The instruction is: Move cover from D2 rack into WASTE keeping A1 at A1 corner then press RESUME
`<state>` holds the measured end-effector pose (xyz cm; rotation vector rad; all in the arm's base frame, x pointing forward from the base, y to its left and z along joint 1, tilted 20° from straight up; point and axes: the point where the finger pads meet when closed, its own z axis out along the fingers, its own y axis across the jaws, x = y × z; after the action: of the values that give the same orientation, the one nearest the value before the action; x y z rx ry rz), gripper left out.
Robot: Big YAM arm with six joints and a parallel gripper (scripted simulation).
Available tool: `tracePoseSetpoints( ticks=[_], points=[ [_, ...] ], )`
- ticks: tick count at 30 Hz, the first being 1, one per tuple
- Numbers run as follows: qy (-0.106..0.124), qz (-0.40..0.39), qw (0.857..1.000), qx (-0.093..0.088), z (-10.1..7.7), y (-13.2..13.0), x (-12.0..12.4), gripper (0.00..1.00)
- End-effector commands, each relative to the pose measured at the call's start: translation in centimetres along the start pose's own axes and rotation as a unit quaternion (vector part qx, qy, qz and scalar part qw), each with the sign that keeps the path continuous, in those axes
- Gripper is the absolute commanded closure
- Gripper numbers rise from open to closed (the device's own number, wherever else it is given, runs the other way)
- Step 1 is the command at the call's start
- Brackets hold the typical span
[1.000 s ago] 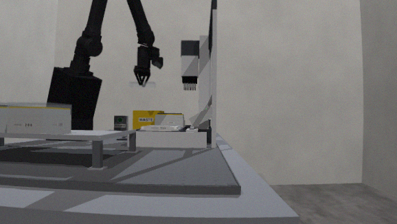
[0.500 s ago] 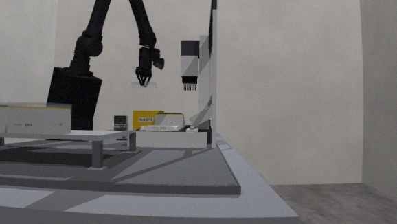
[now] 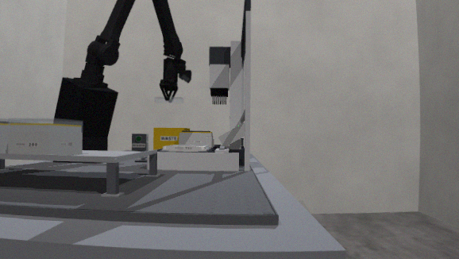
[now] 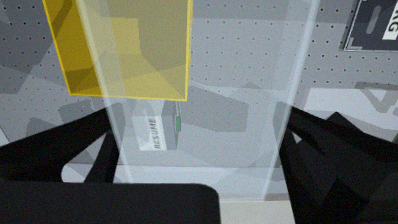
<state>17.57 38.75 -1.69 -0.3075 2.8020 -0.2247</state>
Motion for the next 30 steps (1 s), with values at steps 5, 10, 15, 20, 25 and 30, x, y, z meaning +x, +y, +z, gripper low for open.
tracePoseSetpoints(
  ticks=[5,10,15,20,25,30],
  points=[
    [-0.006,0.021,1.0,-0.011,-1.0,2.4,-0.7,1.0],
    [-0.005,0.034,0.999,-0.012,-1.1,4.9,-0.6,1.0],
    [-0.005,0.034,0.999,-0.013,-1.1,7.5,-0.6,1.0],
    [-0.005,0.034,0.999,-0.013,-1.1,9.5,-0.6,1.0],
    [-0.004,0.04,0.999,-0.011,-0.9,10.3,-1.1,1.0],
    [0.001,0.035,0.999,0.003,-0.1,8.9,-0.2,1.0]
  ],
)
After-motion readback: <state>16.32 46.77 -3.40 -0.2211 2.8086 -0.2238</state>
